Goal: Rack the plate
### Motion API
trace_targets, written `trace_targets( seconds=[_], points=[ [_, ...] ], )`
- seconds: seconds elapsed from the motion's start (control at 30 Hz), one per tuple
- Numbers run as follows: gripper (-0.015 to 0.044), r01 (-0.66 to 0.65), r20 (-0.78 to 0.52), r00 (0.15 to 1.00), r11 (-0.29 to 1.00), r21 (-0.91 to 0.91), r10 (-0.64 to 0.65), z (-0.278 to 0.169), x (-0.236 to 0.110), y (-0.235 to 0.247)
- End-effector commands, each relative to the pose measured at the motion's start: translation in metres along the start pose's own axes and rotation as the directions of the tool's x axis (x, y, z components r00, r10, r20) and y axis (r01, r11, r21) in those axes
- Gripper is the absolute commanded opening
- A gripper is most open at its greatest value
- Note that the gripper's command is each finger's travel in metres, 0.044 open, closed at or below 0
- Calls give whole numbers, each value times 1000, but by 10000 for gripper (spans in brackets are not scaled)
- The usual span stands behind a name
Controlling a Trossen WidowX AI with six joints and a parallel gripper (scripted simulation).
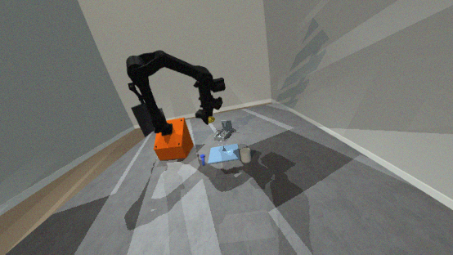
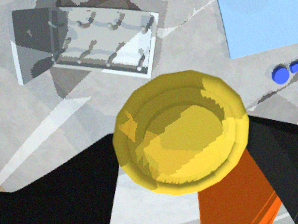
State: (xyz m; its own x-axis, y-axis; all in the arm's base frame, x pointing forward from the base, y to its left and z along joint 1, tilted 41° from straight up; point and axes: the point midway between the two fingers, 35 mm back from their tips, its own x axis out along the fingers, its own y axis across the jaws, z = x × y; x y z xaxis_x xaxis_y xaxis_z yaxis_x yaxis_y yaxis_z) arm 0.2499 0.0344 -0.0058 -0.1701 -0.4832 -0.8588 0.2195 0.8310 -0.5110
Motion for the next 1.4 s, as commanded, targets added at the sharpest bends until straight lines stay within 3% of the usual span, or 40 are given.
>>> trace_targets(
  seconds=[0.0,0.4,0.83,1.37],
  points=[
    [0,-58,-43,998,996,-70,55,-1,11,1],
    [0,-263,-138,963,927,-268,233,-1,39,5],
    [0,-464,-182,884,759,-456,431,0,62,8],
    [0,-561,-150,742,484,-672,653,4,82,9]
  ],
)
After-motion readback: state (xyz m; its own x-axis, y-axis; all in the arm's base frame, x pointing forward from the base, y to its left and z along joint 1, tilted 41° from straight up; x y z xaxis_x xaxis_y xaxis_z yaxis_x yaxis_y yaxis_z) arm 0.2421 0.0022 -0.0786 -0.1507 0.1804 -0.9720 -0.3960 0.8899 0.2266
